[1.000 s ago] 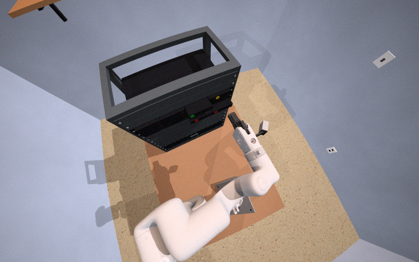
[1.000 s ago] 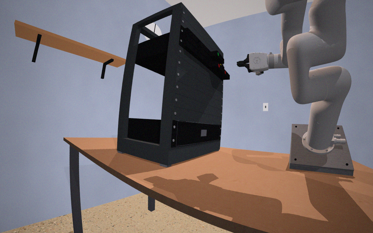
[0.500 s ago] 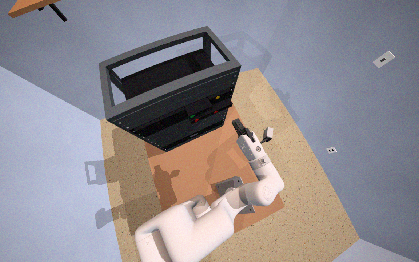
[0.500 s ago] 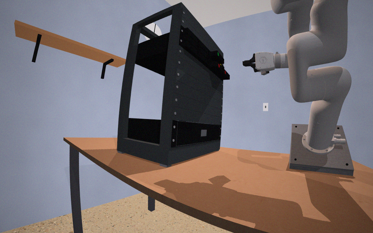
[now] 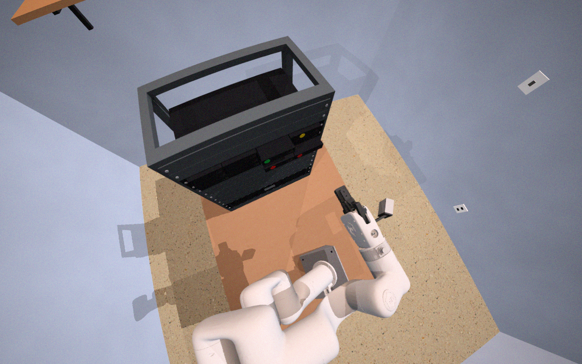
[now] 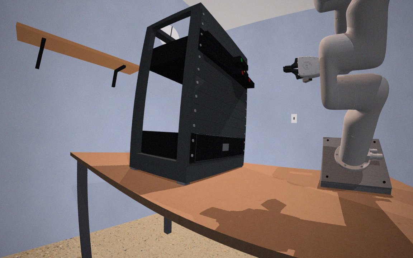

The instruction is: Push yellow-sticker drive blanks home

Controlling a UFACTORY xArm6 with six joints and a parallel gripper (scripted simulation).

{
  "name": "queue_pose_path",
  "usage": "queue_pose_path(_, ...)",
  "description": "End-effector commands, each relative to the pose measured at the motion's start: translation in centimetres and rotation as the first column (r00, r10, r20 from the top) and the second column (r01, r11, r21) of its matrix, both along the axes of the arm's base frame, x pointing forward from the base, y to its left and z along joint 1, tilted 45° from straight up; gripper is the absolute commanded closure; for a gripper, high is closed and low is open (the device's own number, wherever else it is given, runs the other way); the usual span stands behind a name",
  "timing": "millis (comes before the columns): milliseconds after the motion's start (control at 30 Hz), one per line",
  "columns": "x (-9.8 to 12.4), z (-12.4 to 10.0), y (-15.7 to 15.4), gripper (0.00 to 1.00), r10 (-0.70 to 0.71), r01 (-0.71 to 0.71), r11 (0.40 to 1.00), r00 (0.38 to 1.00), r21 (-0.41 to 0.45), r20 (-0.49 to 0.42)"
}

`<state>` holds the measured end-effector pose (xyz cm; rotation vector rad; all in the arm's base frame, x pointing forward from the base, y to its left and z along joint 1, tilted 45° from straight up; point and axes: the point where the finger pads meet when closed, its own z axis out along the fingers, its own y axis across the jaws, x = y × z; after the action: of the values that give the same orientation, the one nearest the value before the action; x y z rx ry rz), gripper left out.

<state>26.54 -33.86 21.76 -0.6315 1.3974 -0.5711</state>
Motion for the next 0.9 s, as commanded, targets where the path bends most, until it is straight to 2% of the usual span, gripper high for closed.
queue_pose_path(0,-2.7,0.0,-0.3,1.00,0.002,-0.002,1.000,1.000,-0.004,0.001)
queue_pose_path(267,-4.6,-0.2,-0.4,1.00,0.002,-0.002,1.000,1.000,-0.004,0.001)
queue_pose_path(867,-4.8,-0.2,-0.4,1.00,0.002,-0.002,1.000,1.000,-0.004,0.001)
